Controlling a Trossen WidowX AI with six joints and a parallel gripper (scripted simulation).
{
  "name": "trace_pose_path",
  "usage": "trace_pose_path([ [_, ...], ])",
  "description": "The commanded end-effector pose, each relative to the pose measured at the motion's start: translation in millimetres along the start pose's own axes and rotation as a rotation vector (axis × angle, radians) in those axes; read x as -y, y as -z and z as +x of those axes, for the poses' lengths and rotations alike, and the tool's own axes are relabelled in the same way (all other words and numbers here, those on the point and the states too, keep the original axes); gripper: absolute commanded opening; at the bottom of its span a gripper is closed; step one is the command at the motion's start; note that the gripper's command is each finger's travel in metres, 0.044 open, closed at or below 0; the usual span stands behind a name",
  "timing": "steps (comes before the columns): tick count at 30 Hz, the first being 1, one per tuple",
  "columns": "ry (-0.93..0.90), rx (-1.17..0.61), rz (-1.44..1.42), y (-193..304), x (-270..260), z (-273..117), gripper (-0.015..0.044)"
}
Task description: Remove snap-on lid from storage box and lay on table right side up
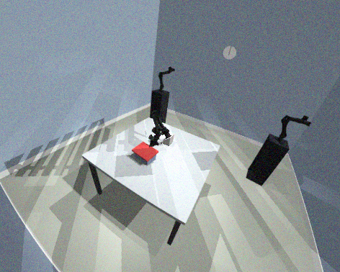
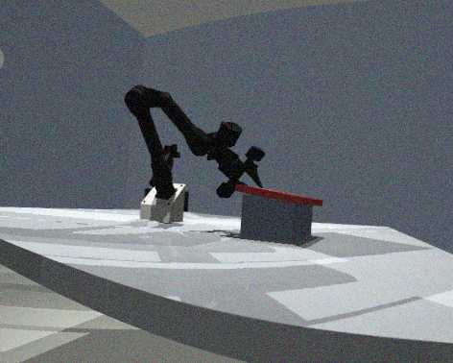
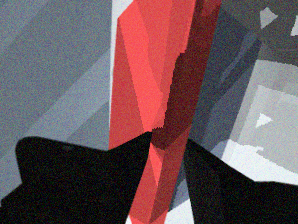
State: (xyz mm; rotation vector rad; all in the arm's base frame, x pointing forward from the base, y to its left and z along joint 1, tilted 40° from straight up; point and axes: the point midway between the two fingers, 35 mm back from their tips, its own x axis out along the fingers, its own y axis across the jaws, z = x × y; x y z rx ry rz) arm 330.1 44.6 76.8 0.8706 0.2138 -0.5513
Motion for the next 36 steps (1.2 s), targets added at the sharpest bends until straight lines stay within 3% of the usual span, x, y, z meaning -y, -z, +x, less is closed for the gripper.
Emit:
trace_pose_path([
  [1, -0.004, 0.0, 0.002, 0, -6, -4, 0.0],
  [36, -0.004, -0.001, 0.004, 0, -52, -20, 0.0],
])
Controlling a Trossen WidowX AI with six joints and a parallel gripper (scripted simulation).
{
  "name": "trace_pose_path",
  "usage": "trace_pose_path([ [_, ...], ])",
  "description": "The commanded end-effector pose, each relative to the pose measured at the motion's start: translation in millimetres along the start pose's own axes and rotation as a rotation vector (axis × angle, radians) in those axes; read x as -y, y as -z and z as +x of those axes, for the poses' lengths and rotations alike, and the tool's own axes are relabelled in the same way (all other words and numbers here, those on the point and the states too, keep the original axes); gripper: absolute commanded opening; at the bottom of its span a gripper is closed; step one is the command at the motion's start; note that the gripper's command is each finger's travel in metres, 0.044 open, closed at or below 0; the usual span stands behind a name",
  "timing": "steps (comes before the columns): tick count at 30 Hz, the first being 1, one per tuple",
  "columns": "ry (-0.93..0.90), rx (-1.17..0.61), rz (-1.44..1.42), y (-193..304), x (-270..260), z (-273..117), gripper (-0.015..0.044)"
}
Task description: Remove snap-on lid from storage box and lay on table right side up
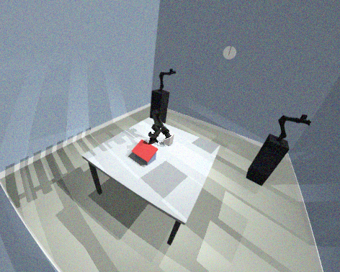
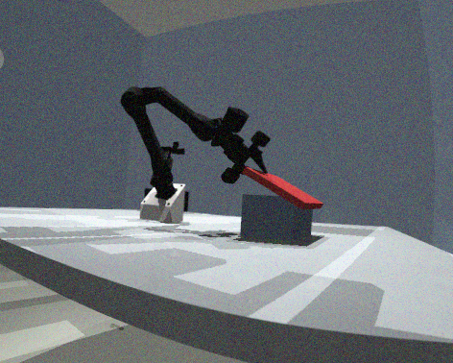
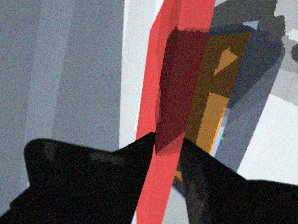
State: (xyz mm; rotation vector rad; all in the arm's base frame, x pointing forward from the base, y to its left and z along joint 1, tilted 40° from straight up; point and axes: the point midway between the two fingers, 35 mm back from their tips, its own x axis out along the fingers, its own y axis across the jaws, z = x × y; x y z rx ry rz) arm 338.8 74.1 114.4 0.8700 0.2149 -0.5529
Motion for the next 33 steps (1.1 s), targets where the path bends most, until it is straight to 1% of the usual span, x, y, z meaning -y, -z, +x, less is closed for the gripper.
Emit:
trace_pose_path([
  [1, -0.006, -0.001, 0.004, 0, -9, -2, 0.0],
  [22, -0.007, -0.001, 0.005, 0, -44, -3, 0.0],
  [33, -0.007, -0.001, 0.006, 0, -56, -11, 0.0],
])
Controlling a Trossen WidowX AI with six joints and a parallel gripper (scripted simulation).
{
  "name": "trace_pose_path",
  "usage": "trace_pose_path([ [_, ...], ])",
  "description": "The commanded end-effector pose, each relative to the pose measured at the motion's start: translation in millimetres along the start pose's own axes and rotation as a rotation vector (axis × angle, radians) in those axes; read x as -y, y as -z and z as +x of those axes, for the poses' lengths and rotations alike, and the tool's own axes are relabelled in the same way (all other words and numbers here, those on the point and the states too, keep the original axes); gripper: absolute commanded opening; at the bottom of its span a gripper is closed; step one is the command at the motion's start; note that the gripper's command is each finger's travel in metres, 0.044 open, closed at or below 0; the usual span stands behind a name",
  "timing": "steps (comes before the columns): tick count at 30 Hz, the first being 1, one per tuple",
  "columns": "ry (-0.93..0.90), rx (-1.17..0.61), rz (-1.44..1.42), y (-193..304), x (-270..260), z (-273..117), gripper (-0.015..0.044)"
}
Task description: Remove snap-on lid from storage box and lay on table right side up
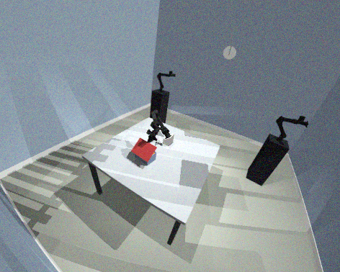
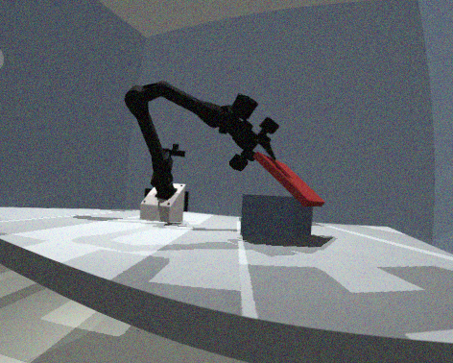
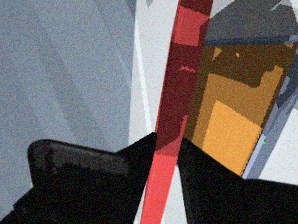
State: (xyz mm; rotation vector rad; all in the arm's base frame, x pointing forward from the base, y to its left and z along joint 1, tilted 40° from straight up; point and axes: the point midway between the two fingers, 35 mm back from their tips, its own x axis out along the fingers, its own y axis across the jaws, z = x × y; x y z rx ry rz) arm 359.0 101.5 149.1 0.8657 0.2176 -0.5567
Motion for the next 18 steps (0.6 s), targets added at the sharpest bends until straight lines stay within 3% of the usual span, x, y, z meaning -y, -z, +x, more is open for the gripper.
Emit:
trace_pose_path([
  [1, -0.011, -0.002, 0.01, 0, -9, -5, 0.0],
  [18, -0.01, -0.002, 0.01, 0, -26, -19, 0.0],
])
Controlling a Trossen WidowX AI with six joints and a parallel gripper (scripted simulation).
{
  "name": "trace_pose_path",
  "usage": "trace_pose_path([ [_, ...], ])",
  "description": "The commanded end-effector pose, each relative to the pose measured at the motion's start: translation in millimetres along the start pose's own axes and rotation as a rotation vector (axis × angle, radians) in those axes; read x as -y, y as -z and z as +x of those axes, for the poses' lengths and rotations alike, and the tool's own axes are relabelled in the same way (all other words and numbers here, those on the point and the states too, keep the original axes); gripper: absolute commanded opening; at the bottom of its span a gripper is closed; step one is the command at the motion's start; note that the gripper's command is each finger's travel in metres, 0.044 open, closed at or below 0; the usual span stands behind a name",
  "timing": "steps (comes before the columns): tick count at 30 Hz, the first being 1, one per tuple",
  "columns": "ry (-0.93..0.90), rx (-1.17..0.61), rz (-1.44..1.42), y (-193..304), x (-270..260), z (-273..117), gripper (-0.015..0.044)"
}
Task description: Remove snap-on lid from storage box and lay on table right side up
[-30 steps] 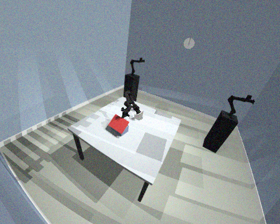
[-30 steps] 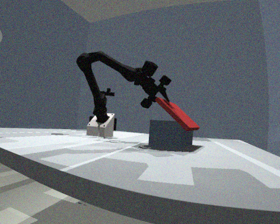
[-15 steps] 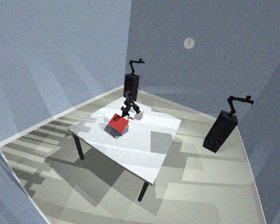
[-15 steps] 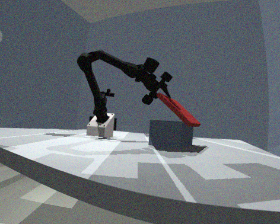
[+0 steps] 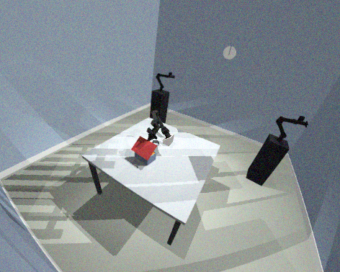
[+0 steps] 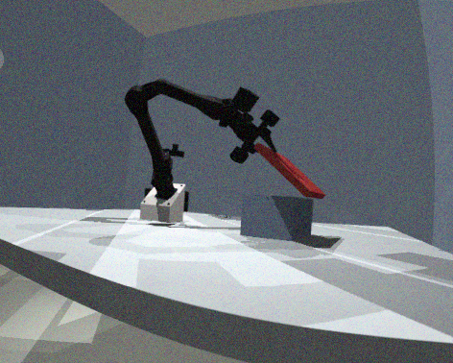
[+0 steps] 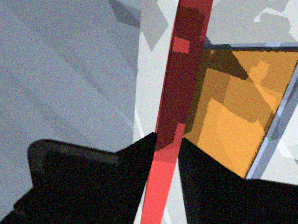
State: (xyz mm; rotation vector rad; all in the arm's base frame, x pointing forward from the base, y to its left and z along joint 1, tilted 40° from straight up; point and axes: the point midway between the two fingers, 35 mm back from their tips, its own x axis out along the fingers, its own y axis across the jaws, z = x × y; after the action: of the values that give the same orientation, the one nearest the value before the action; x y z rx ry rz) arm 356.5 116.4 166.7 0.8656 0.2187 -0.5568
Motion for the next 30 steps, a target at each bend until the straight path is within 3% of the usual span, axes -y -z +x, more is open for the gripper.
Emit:
trace_pose_path([
  [1, -0.011, -0.002, 0.01, 0, -8, -6, 0.0],
  [30, -0.011, -0.001, 0.008, -44, -2, -10, 0.0],
])
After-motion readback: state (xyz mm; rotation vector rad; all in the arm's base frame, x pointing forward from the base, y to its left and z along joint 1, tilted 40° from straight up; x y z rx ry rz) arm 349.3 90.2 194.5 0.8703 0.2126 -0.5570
